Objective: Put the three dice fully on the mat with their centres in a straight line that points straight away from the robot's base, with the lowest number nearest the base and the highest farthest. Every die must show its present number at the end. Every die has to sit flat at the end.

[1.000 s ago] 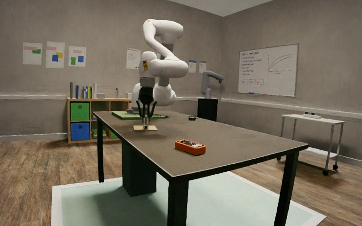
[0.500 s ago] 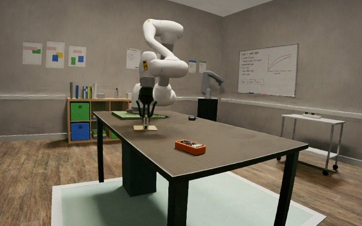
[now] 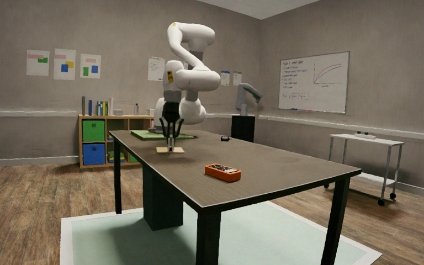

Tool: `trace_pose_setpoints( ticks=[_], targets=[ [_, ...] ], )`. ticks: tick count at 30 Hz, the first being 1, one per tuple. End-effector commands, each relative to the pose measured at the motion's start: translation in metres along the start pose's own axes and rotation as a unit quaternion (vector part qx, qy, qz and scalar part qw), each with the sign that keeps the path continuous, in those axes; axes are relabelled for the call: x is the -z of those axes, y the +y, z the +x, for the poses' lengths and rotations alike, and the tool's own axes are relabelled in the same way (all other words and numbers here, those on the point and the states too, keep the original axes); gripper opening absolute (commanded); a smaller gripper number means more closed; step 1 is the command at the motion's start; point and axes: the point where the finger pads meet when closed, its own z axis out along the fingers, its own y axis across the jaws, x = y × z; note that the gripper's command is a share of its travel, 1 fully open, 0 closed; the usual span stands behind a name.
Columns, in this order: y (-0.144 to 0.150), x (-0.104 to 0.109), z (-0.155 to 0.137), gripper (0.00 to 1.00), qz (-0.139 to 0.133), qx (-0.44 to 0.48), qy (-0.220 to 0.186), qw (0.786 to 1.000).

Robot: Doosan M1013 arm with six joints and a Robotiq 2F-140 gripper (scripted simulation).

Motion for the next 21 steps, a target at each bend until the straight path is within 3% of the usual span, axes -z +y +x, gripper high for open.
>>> trace_pose_setpoints(
  ticks=[1, 21],
  targets=[
    [-0.0001, 0.0005, 0.0005, 0.16, 0.000, 0.000, 0.001, 1.000],
    [-0.0001, -0.0026, 0.0005, 0.16, 0.000, 0.000, 0.001, 1.000]
  ],
)
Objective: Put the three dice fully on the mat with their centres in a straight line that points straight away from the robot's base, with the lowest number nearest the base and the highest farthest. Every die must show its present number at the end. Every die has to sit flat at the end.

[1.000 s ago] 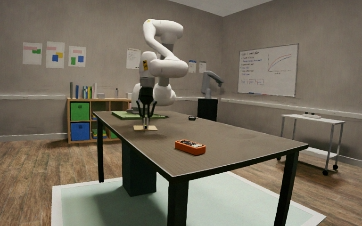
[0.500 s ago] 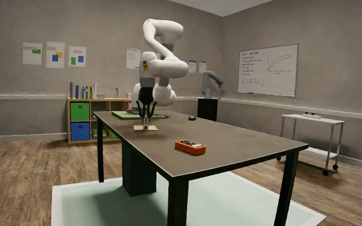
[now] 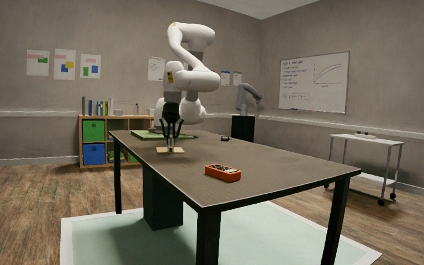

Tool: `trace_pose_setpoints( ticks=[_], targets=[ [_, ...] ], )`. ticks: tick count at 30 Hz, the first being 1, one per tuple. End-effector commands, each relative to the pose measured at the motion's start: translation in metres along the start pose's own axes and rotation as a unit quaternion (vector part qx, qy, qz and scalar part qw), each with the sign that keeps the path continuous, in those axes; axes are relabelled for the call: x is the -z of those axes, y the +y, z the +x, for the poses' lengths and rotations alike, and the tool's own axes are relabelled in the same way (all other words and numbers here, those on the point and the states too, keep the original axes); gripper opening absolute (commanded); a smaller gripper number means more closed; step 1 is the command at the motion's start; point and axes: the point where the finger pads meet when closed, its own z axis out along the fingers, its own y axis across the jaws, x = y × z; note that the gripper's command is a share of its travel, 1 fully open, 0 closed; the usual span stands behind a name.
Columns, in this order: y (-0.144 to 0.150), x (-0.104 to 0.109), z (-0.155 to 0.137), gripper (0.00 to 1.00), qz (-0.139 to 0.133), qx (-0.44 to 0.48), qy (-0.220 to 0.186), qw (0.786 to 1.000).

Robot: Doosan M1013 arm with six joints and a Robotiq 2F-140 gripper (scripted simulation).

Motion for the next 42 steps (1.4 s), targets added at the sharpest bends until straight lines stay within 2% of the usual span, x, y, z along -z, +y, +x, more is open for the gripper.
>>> trace_pose_setpoints(
  ticks=[1, 34, 42],
  targets=[
    [-0.0001, 0.0007, 0.0005, 0.16, 0.000, 0.000, 0.001, 1.000],
    [-0.0001, 0.0007, 0.0005, 0.16, 0.000, 0.000, 0.001, 1.000],
    [-0.0001, 0.0007, 0.0005, 0.22, 0.000, 0.000, 0.001, 1.000]
  ],
)
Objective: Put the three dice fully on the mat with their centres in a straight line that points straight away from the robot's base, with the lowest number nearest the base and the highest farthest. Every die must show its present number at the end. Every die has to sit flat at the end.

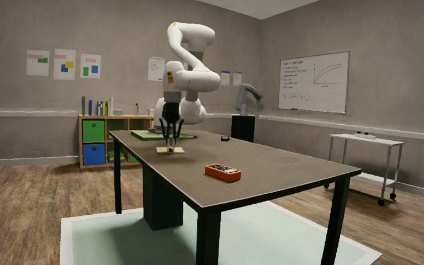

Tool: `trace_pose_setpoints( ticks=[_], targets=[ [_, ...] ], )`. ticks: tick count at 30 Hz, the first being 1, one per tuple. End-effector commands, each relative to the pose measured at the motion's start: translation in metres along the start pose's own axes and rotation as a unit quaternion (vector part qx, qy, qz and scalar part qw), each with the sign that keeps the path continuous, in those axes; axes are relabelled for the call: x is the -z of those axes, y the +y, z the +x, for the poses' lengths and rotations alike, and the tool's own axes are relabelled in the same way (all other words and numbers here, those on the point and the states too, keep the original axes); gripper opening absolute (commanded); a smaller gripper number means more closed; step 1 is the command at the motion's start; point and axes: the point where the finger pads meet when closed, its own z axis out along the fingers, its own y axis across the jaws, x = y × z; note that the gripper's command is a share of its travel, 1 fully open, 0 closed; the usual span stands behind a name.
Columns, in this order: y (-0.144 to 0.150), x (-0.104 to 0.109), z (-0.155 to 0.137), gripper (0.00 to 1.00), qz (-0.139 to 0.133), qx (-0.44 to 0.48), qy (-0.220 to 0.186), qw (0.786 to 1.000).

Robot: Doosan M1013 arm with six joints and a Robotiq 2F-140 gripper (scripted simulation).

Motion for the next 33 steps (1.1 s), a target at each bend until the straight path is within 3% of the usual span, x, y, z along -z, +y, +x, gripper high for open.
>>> trace_pose_setpoints(
  ticks=[1, 7, 22, 33],
  targets=[
    [0.000, 0.001, 0.000, 0.22, 0.000, 0.000, 0.001, 1.000],
    [0.000, 0.001, 0.000, 0.27, 0.000, 0.000, 0.001, 1.000],
    [0.000, 0.004, 0.000, 0.27, 0.000, 0.000, 0.001, 1.000],
    [0.000, 0.049, 0.000, 0.27, 0.000, 0.000, 0.001, 1.000]
  ],
)
